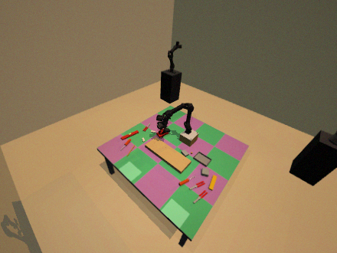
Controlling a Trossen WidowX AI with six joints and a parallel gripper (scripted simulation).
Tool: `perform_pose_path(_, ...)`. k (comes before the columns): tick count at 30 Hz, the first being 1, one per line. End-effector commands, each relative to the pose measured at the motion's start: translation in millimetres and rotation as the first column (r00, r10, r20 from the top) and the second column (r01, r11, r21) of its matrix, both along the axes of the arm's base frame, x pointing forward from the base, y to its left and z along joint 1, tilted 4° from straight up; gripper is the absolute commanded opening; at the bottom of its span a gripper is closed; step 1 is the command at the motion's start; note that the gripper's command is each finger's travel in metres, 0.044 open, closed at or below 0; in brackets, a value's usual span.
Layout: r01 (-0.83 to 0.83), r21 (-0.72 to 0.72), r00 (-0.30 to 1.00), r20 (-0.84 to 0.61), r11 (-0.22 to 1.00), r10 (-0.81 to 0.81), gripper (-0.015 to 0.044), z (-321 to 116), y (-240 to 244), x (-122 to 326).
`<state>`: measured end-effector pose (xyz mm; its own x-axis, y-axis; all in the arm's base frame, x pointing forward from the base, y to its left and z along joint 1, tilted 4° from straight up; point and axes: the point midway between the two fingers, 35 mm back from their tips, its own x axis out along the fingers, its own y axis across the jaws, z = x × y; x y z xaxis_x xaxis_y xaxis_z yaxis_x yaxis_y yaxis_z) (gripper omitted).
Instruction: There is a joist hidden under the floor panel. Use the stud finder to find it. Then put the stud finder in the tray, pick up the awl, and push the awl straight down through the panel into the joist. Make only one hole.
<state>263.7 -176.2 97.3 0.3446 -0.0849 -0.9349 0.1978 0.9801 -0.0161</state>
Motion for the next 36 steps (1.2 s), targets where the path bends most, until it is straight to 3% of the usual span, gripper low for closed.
perform_pose_path(1, -0.051, -0.007, 0.999, 0.009, 0.999, 0.051, 0.0000, 6, -3, 20)
perform_pose_path(20, -0.243, -0.027, 0.970, 0.008, 0.970, 0.244, 0.0000, 9, -10, 101)
perform_pose_path(36, -0.250, -0.027, 0.968, 0.007, 0.968, 0.250, 0.0000, -14, -12, 108)
